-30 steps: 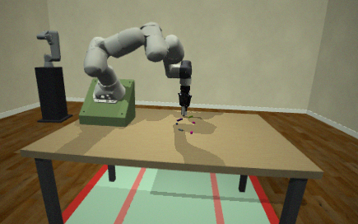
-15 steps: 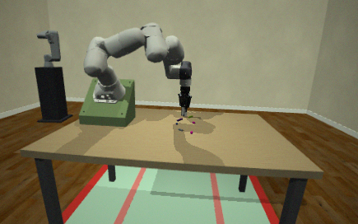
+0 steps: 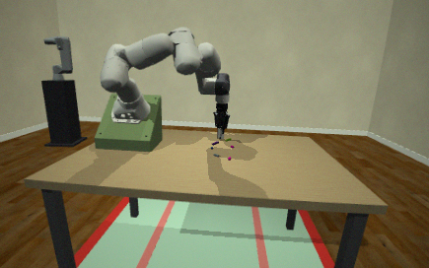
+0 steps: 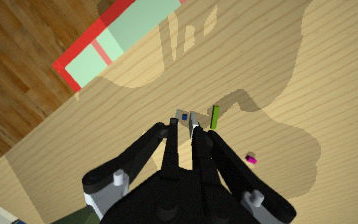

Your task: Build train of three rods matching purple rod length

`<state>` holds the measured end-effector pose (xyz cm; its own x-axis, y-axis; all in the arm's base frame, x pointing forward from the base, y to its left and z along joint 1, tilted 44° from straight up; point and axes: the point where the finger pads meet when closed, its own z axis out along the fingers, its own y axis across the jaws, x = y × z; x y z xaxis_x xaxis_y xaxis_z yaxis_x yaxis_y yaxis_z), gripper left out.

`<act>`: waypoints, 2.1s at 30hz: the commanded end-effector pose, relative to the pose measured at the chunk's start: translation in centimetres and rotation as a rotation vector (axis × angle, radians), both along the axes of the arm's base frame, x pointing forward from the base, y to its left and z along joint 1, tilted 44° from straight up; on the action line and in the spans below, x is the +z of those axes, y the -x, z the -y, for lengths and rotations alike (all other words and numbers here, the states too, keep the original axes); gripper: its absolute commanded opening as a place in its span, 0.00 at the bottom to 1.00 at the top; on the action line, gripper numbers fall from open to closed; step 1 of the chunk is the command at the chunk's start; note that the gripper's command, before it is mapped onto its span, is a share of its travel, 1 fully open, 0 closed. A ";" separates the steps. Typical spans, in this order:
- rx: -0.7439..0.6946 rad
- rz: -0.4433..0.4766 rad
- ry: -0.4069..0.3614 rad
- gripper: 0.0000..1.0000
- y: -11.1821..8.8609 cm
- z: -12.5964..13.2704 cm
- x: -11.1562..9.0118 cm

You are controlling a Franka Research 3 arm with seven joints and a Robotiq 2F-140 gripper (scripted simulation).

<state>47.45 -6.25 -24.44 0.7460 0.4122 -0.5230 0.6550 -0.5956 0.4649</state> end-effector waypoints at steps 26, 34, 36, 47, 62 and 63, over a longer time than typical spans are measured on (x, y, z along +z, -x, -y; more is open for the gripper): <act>-0.002 0.005 -0.001 0.03 -0.1 0.0 -0.1; -0.002 0.005 -0.001 0.03 -0.1 0.0 -0.1; -0.002 0.005 -0.001 0.03 -0.1 0.0 -0.1; -0.002 0.005 -0.001 0.03 -0.1 0.0 -0.1; -0.002 0.005 -0.001 0.03 -0.6 -2.6 2.7; -0.002 0.005 -0.001 0.03 -0.7 -3.2 3.3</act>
